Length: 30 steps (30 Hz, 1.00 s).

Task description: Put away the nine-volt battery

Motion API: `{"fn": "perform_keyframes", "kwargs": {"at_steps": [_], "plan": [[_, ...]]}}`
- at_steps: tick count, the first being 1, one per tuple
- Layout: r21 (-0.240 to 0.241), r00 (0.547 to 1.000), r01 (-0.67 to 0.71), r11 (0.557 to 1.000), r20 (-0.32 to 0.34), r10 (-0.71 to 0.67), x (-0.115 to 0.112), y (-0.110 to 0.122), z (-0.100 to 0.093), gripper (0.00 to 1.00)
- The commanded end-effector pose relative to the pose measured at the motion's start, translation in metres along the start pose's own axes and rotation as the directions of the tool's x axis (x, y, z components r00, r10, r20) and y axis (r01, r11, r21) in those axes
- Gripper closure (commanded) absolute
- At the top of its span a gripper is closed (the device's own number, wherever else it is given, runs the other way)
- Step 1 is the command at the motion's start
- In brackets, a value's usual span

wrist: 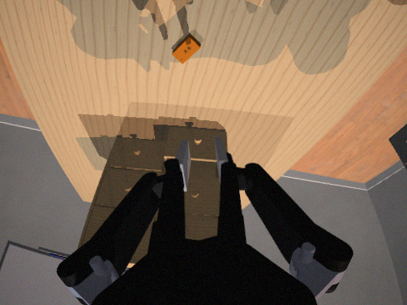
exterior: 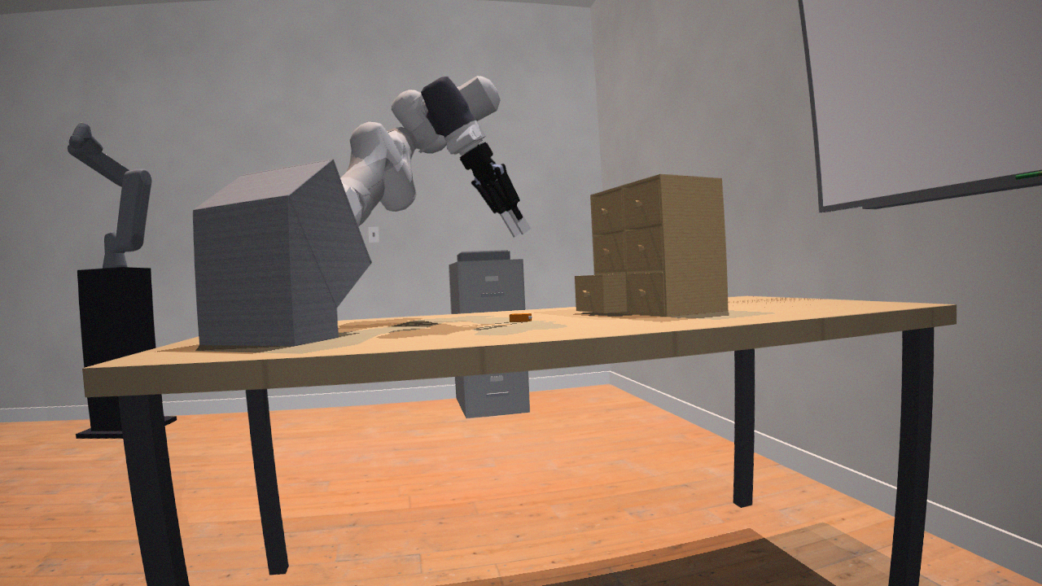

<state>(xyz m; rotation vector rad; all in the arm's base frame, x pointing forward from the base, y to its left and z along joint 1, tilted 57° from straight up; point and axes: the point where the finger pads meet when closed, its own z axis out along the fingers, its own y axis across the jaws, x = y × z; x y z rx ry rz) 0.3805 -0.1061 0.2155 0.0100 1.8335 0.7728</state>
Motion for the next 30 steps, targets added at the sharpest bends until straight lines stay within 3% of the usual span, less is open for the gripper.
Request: {"fn": "perform_keyframes", "kwargs": {"at_steps": [1, 7, 13, 30], "plan": [[0.013, 0.962, -0.193, 0.981, -0.193, 0.192, 0.022, 0.001, -0.009, 0.80], [0.013, 0.915, -0.193, 0.981, -0.360, 0.184, 0.027, 0.003, -0.028, 0.80], [0.013, 0.868, -0.193, 0.981, -0.464, 0.177, 0.030, 0.003, -0.041, 0.80], [0.013, 0.844, -0.193, 0.981, -0.508, 0.173, 0.032, 0.004, -0.047, 0.80]]}}
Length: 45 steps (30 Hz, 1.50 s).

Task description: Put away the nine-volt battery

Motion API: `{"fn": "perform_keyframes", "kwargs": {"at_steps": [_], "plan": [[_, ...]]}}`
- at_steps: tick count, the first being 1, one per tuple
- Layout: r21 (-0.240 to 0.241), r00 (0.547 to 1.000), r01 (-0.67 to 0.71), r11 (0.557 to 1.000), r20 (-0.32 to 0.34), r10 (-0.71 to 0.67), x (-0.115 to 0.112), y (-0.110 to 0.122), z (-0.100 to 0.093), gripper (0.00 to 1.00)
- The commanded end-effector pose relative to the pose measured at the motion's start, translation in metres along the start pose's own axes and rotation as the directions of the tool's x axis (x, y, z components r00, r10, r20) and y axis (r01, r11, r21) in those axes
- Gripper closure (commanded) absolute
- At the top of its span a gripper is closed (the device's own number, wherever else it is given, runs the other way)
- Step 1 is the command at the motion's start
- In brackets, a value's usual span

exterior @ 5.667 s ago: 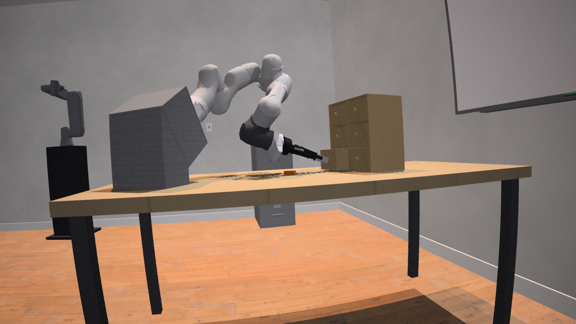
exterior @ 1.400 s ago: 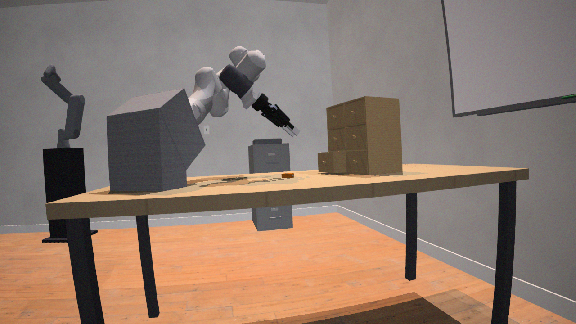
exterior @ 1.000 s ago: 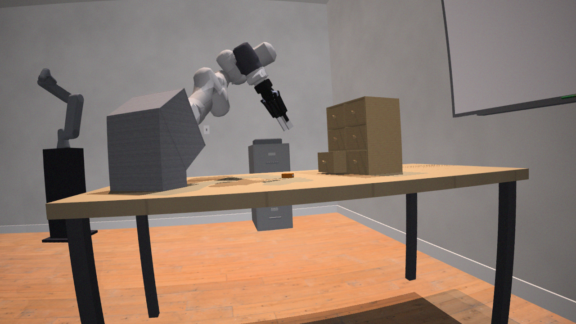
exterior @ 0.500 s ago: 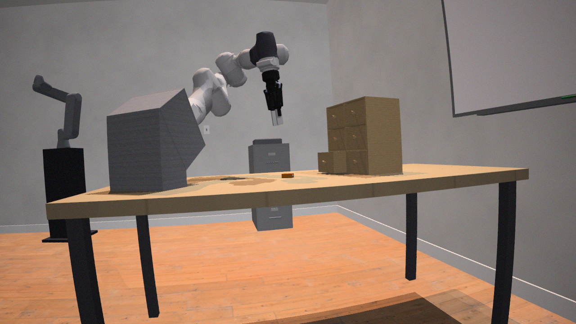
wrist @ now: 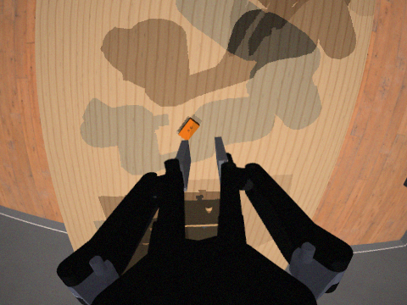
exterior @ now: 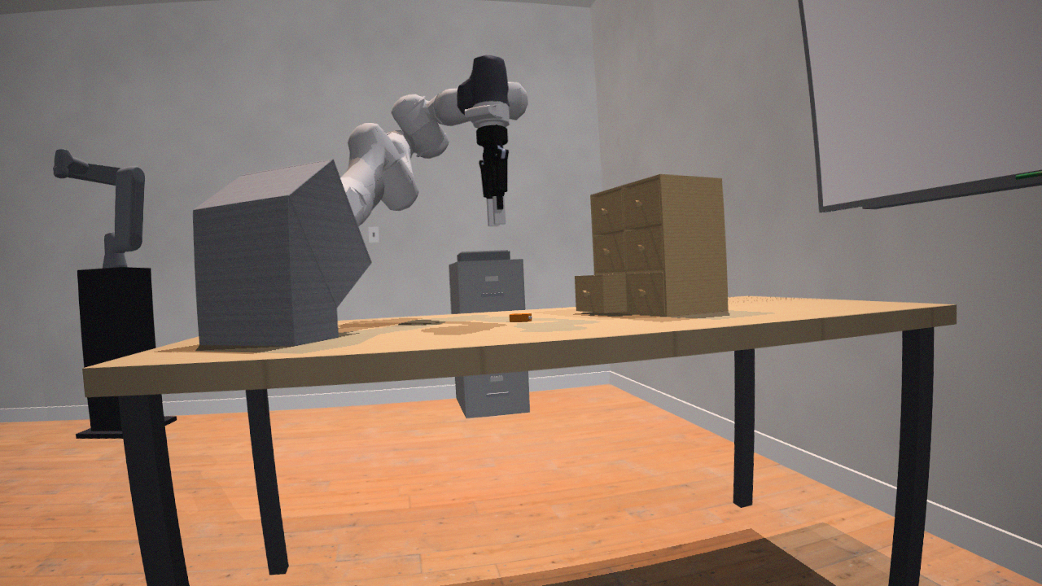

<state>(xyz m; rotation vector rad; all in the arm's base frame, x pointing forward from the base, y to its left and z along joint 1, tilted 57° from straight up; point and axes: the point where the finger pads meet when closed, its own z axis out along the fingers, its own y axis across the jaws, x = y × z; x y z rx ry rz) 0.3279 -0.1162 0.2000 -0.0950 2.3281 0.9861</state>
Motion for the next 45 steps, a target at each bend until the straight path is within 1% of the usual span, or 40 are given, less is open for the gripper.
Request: {"fn": "perform_keyframes", "kwargs": {"at_steps": [1, 27, 28, 45], "plan": [[-0.005, 0.999, -0.045, 0.999, -0.009, 0.045, 0.0014, 0.0012, 0.0000, 0.80], [-0.005, 0.999, -0.045, 0.999, -0.009, 0.045, 0.0014, 0.0012, 0.0000, 0.80], [-0.003, 0.999, -0.039, 0.999, -0.004, 0.039, 0.0007, 0.0008, 0.0001, 0.00], [-0.003, 0.999, -0.039, 0.999, -0.004, 0.039, 0.0007, 0.0008, 0.0001, 0.00]]}}
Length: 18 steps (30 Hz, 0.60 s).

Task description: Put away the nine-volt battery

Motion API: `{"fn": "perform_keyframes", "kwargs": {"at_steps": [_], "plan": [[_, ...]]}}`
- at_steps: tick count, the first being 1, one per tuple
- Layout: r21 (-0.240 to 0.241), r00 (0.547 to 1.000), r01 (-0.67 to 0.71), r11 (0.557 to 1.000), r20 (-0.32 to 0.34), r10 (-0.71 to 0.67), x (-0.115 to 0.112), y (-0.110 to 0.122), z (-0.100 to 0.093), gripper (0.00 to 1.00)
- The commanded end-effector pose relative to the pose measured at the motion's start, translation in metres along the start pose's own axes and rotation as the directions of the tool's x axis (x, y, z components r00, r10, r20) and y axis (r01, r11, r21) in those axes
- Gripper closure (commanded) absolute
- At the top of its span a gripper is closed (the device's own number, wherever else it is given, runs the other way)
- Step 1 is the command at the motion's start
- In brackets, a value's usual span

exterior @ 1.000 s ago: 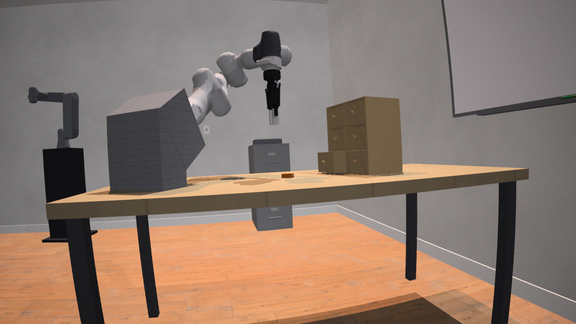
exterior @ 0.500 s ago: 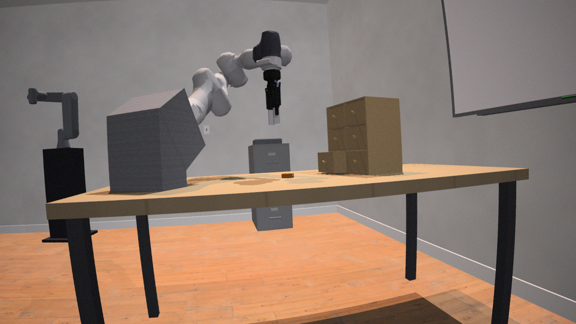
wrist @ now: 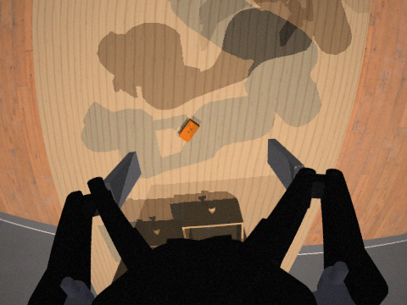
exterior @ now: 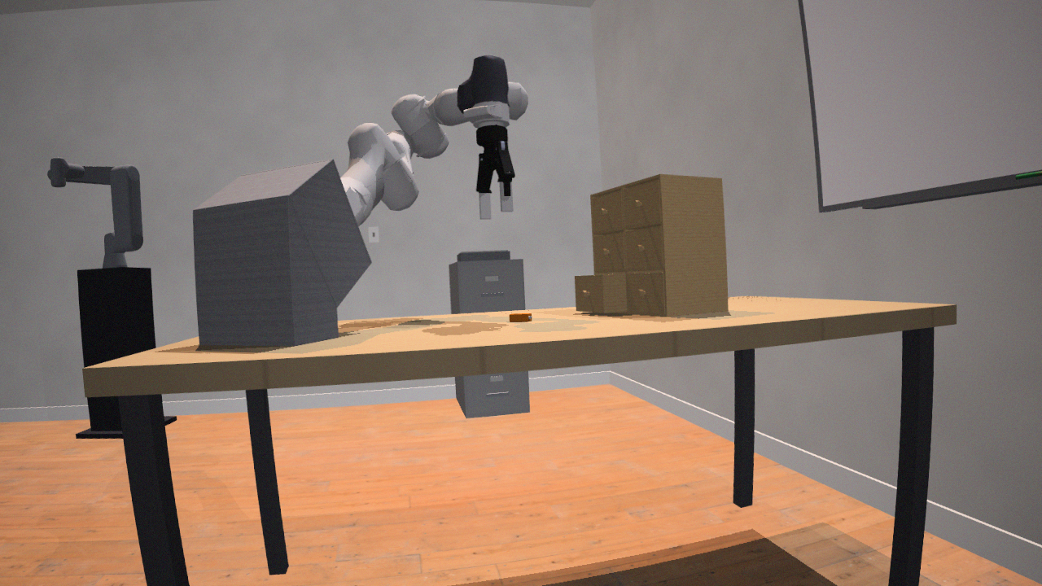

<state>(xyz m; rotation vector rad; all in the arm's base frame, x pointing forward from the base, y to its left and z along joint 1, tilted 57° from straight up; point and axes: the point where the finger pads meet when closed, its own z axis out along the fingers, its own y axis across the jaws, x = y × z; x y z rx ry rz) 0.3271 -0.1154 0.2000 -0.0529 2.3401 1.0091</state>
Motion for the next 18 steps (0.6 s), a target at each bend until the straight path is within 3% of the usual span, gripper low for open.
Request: {"fn": "perform_keyframes", "kwargs": {"at_steps": [1, 10, 18], "plan": [[0.000, 1.000, 0.000, 1.000, 0.000, 0.000, 0.000, 0.000, 0.000, 0.00], [-0.002, 1.000, -0.006, 1.000, -0.005, 0.006, 0.000, 0.000, -0.013, 0.00], [-0.002, 1.000, -0.006, 1.000, -0.005, 0.006, 0.000, 0.000, -0.087, 0.00]]}}
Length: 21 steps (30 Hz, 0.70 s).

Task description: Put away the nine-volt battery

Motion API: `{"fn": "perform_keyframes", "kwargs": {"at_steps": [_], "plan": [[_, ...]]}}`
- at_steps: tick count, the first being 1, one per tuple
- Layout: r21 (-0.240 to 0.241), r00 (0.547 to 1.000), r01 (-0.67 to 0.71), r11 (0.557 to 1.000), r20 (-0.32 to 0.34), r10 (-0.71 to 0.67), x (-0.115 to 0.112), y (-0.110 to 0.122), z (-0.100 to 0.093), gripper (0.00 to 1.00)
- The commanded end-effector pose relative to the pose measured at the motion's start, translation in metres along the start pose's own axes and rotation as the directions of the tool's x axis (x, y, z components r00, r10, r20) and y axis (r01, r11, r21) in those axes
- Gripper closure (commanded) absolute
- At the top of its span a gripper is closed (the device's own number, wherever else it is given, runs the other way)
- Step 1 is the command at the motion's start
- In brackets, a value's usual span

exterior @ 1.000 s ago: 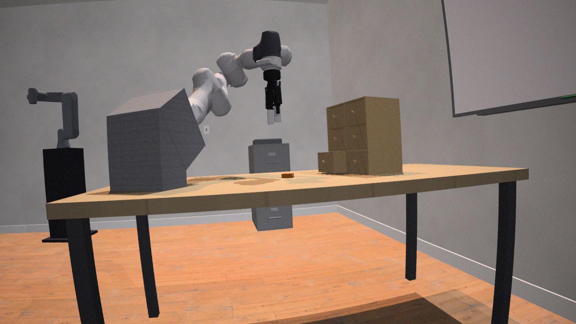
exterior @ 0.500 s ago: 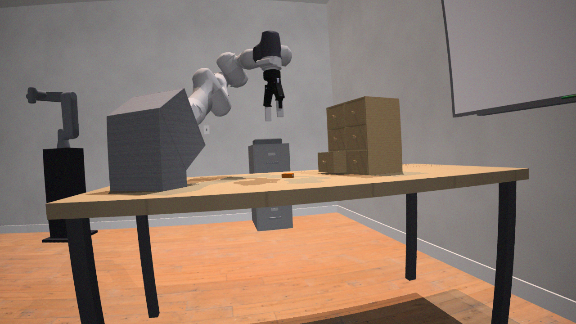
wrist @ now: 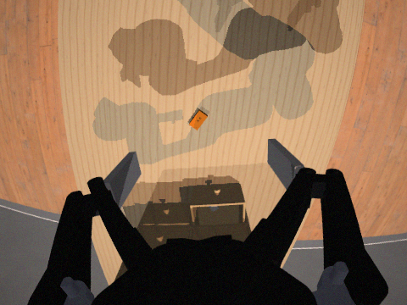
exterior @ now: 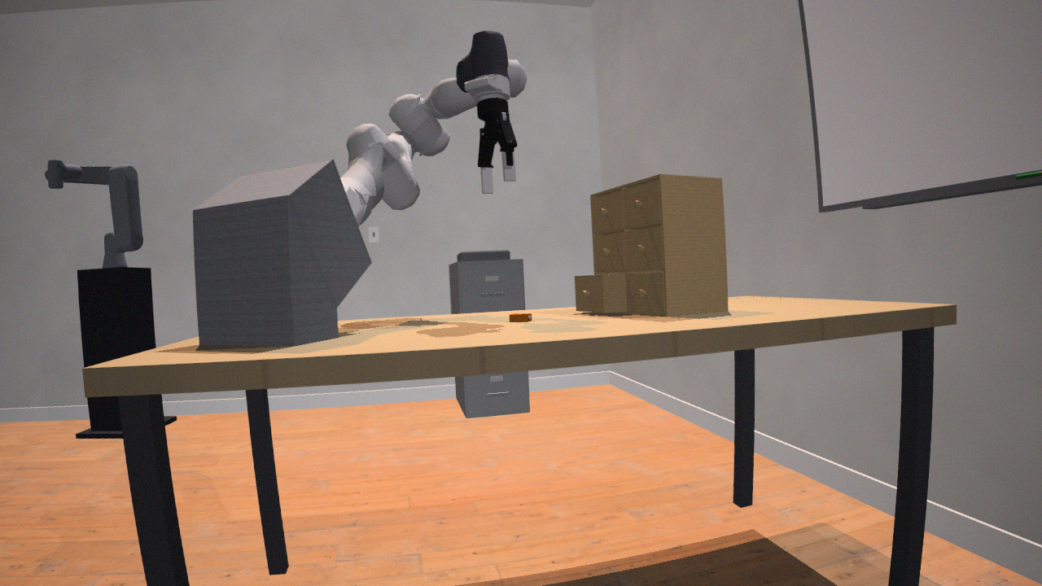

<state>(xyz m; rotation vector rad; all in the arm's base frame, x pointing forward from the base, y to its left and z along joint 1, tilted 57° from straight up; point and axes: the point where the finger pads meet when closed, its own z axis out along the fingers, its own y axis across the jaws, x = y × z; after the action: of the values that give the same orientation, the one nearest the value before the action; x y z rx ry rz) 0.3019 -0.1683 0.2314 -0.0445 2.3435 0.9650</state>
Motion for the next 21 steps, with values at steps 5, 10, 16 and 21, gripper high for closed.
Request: {"fn": "perform_keyframes", "kwargs": {"at_steps": [5, 10, 16, 21], "plan": [[-0.034, 1.000, -0.014, 0.999, -0.016, 0.014, 0.004, 0.009, -0.063, 0.00], [-0.034, 1.000, -0.014, 0.999, -0.016, 0.014, 0.004, 0.008, -0.077, 0.00], [-0.034, 1.000, -0.014, 0.999, -0.016, 0.014, 0.004, 0.008, -0.082, 0.00], [-0.034, 1.000, -0.014, 0.999, -0.016, 0.014, -0.004, 0.007, -0.082, 0.00]]}}
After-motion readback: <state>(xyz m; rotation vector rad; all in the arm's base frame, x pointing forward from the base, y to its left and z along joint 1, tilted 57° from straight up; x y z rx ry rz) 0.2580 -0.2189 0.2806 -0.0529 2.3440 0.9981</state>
